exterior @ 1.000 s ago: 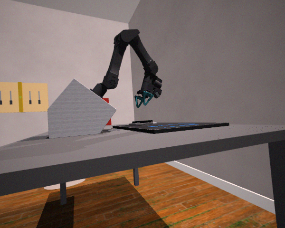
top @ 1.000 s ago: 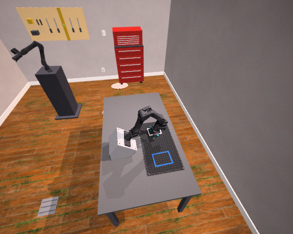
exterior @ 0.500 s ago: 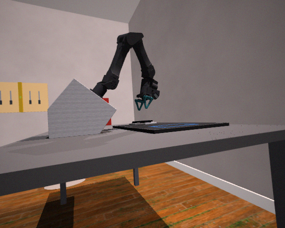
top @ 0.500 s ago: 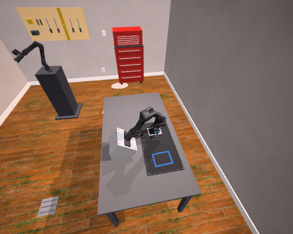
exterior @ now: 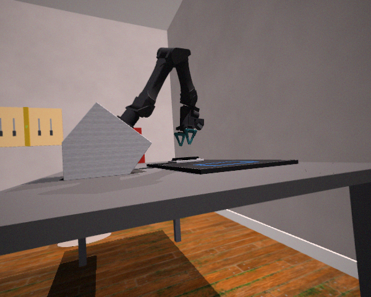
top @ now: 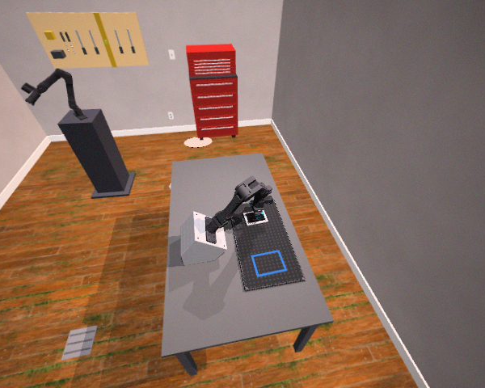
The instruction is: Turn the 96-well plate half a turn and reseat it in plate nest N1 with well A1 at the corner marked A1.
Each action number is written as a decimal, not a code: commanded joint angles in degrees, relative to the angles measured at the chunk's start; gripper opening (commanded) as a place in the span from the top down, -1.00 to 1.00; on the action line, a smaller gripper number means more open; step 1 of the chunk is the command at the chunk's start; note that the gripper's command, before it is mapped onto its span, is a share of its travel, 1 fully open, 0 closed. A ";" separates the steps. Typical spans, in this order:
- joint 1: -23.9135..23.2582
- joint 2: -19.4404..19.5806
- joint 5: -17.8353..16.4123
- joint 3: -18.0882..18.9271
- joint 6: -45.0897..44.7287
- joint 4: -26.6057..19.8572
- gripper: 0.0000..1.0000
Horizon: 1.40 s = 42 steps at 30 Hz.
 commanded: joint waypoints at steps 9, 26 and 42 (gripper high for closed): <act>6.73 2.80 4.54 2.47 6.11 5.15 -1.00; 6.73 2.81 4.54 2.49 6.11 5.15 -1.00; 5.03 5.07 3.67 0.77 4.51 9.77 -1.00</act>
